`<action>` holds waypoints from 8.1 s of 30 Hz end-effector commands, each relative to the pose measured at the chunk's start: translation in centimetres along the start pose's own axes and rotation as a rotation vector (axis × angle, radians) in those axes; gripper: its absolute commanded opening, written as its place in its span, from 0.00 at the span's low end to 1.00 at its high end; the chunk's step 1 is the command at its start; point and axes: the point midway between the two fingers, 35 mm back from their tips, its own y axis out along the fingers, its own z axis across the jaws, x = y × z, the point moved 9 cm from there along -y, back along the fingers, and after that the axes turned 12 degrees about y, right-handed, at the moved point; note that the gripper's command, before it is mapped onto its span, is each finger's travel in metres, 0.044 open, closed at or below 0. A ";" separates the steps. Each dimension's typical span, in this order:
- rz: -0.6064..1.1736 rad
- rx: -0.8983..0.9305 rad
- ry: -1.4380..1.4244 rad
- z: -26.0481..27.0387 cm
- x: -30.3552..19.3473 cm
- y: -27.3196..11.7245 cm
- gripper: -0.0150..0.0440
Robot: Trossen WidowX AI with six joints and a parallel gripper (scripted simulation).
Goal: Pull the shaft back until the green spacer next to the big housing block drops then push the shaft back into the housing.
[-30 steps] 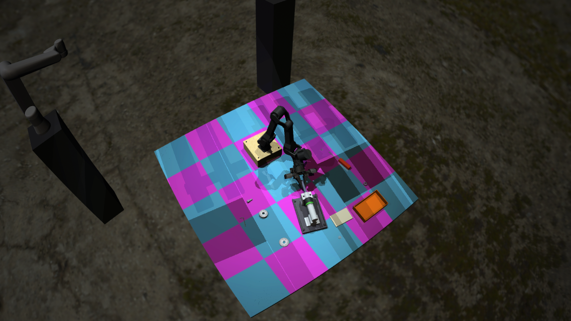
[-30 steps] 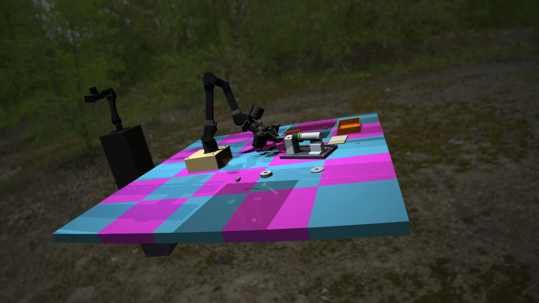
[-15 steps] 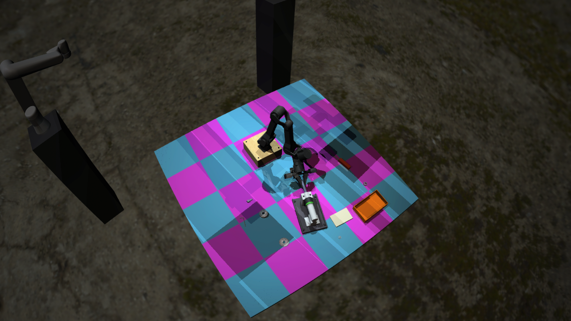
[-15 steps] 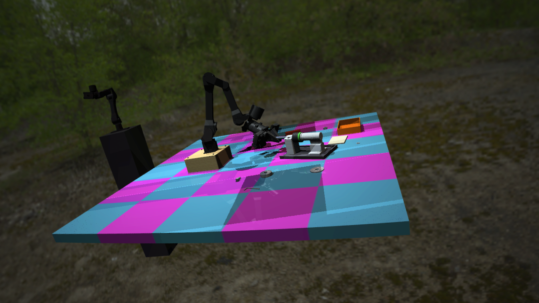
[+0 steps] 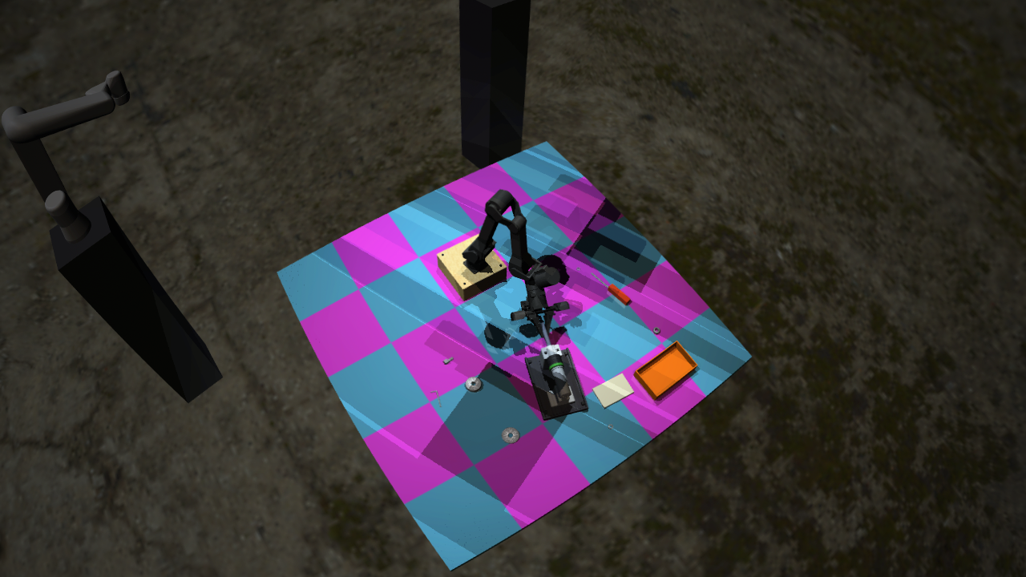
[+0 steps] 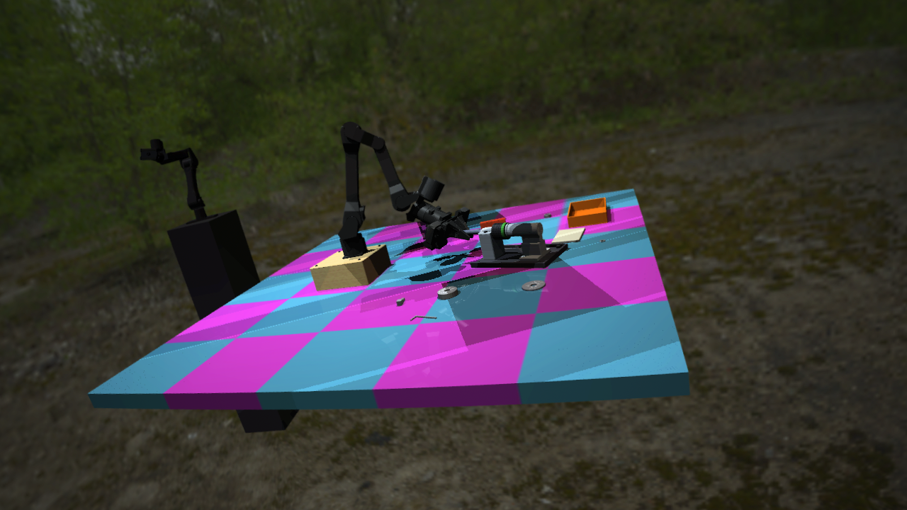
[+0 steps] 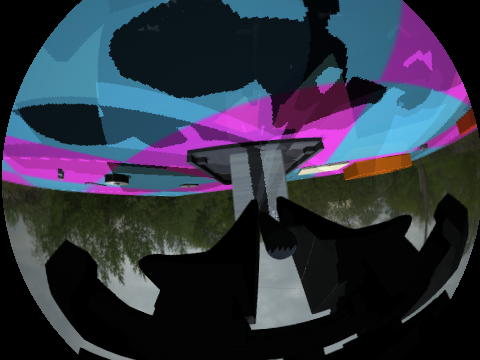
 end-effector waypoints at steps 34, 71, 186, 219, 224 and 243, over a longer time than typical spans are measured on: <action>-0.001 0.001 0.003 0.1 0.2 -0.4 0.25; -0.001 0.001 0.003 0.1 0.4 -0.7 0.25; -0.002 0.001 0.003 0.2 1.1 -1.8 0.25; -0.003 0.001 0.003 0.3 1.2 -2.1 0.25; -0.003 0.001 0.003 0.3 1.3 -2.1 0.25; -0.003 0.001 0.003 0.3 1.4 -2.3 0.25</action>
